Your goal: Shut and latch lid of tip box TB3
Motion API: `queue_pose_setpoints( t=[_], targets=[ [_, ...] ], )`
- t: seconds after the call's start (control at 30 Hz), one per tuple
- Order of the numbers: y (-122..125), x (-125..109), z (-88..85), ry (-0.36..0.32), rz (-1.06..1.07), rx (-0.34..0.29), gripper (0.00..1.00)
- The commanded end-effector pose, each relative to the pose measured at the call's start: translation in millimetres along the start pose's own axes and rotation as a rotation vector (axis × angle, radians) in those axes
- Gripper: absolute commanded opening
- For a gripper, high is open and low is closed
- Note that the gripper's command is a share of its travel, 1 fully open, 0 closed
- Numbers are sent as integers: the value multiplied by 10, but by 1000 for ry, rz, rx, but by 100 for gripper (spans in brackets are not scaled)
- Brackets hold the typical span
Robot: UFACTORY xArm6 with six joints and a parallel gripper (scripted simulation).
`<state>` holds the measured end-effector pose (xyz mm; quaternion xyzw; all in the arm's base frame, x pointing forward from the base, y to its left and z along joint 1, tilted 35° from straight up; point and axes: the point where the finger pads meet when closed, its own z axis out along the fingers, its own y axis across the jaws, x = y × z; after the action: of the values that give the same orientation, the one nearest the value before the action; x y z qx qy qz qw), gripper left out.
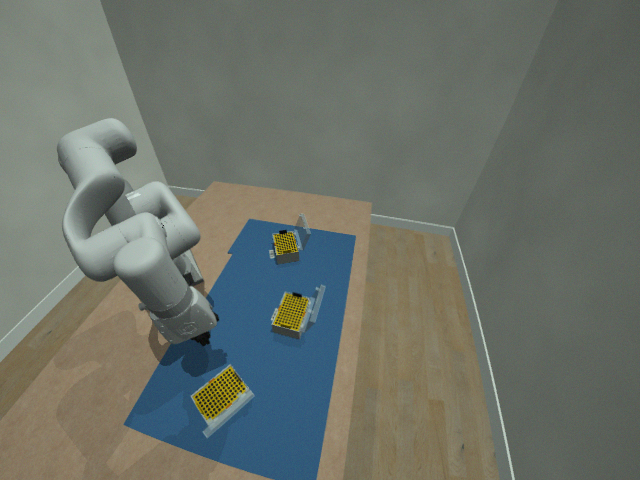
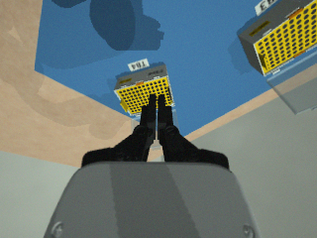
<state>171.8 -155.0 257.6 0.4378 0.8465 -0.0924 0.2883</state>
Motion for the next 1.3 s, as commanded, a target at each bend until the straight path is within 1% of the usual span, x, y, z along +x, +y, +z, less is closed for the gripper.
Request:
queue_pose_setpoints(
  t=[0.0, 0.4, 0.73, 1.03, 1.1, 1.2, 1.27],
  targets=[
    [195, 72, -2, -6, -125, 37, 0],
    [753, 297, 22, -4, -143, 36, 0],
    [778, 307, 23, -4, -143, 36, 0],
    [1122, 602, 47, -195, 82, 83, 0],
    [1122, 602, 47, -195, 82, 83, 0],
    [1236, 700, 55, -259, 157, 99, 0],
    [1313, 765, 60, -282, 192, 96, 0]
  ],
)
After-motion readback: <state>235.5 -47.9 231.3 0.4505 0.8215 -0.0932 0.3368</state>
